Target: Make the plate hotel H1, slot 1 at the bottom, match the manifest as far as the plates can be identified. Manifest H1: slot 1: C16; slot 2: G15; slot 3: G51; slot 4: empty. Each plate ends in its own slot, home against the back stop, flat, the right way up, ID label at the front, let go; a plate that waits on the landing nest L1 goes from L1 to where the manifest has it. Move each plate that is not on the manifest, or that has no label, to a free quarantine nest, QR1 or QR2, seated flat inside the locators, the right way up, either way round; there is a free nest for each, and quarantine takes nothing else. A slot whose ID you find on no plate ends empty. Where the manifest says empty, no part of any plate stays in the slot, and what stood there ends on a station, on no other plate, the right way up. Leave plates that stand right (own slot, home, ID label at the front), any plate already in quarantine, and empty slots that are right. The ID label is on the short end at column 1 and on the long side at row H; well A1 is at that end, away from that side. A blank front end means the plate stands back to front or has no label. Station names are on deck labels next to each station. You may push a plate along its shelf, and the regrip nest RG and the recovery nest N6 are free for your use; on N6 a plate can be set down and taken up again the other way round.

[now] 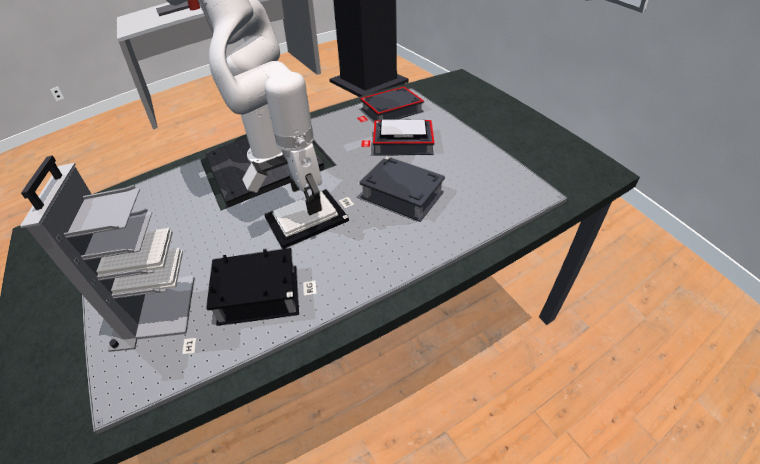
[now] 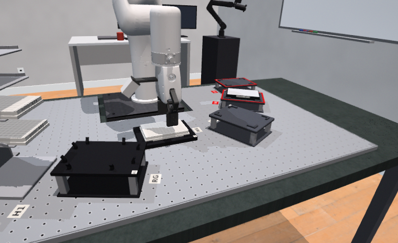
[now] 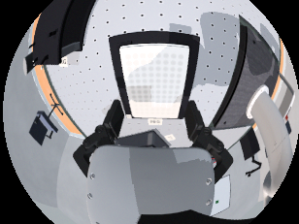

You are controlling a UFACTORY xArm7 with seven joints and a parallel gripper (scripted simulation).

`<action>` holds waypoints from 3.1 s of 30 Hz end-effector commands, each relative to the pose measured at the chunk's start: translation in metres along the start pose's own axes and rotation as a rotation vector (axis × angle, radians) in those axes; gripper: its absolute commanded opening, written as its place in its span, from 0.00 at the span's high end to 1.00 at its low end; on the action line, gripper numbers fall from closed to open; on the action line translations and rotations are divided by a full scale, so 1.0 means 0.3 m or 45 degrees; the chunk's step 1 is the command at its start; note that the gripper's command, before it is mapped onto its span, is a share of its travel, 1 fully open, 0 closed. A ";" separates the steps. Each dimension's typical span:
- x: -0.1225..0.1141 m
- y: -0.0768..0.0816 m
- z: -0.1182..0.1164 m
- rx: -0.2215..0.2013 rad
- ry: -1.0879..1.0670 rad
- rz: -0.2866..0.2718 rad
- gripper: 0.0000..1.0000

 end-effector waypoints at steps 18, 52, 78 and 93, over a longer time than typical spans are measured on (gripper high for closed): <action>-0.001 0.115 -0.002 0.004 0.000 0.002 0.00; -0.001 0.164 -0.002 0.004 0.000 0.002 0.00; -0.001 0.387 -0.002 0.005 0.000 0.002 0.00; -0.001 0.531 -0.001 0.005 0.000 0.002 0.00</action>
Point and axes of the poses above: the point where the finger pads meet when closed, its own y axis back along the fingers, its own z axis across the jaws, x = y × z, the point moved 3 cm from there along y, back along the fingers, and after that the axes turned 12 degrees about y, right-handed, at the moved point
